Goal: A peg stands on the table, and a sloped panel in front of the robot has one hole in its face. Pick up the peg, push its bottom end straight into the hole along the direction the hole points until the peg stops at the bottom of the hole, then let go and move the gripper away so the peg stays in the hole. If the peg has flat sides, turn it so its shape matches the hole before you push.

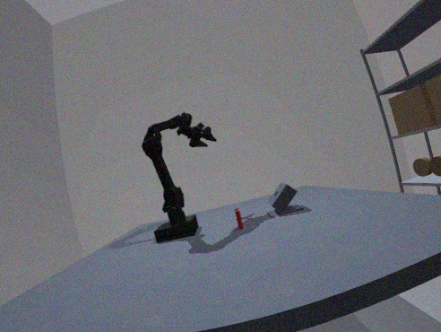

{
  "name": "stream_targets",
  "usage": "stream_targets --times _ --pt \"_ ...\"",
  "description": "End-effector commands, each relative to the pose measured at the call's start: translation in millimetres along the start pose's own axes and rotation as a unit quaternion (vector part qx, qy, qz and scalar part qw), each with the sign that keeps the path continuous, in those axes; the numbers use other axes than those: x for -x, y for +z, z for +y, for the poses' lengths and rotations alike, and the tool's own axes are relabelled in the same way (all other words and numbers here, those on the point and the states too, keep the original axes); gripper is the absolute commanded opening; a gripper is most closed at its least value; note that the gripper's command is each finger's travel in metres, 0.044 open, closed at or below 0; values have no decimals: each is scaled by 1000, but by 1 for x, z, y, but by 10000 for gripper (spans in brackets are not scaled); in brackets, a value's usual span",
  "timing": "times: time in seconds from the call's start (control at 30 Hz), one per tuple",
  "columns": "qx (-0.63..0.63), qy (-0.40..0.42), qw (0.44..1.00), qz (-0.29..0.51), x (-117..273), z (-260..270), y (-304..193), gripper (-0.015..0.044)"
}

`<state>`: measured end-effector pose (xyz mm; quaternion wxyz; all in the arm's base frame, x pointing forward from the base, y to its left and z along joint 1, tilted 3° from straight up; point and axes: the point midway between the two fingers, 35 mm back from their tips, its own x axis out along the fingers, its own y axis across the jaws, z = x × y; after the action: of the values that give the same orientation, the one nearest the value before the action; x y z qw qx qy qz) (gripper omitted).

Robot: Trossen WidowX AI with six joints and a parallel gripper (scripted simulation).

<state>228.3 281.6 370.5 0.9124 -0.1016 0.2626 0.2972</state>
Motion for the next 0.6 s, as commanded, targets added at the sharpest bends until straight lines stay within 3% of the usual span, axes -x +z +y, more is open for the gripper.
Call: stream_targets --times 0.0,0.57 --pt "15 -15 999 25 -15 -12 -11 440" --pt "22 -74 992 101 -52 -78 -44 440"
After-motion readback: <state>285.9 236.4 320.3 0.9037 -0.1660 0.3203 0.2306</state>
